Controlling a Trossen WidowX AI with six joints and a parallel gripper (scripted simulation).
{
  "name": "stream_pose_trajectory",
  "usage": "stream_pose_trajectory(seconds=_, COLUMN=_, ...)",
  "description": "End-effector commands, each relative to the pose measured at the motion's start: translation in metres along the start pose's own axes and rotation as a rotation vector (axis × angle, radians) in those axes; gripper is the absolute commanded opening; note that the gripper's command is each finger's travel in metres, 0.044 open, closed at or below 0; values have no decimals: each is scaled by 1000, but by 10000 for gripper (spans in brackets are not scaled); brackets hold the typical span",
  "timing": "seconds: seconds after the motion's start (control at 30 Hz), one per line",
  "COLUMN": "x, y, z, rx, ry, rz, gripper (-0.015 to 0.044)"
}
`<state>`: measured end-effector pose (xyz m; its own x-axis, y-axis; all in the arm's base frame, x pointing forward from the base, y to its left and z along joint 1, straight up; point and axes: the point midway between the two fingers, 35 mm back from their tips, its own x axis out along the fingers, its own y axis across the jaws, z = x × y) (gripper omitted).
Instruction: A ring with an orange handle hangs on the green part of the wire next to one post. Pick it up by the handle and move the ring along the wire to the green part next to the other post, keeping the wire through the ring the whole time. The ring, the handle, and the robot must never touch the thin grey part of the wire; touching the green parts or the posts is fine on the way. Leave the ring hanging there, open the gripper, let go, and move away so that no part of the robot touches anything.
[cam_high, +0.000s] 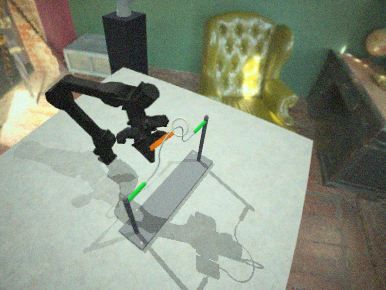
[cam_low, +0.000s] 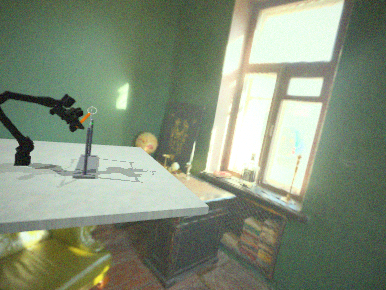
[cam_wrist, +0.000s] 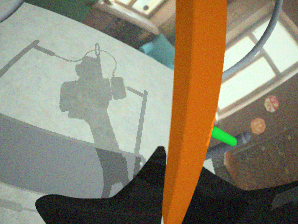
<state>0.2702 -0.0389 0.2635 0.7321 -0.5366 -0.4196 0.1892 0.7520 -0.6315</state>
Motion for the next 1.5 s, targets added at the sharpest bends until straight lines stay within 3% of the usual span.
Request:
stream_pose_trajectory(seconds=0.0, x=0, y=-4, z=0, rx=-49, ry=-7, rz=-43, gripper=-150)
stream_pose_trajectory(seconds=1.47, x=-6, y=-42, z=13, rx=-632, ry=-82, rz=-493, gripper=-150)
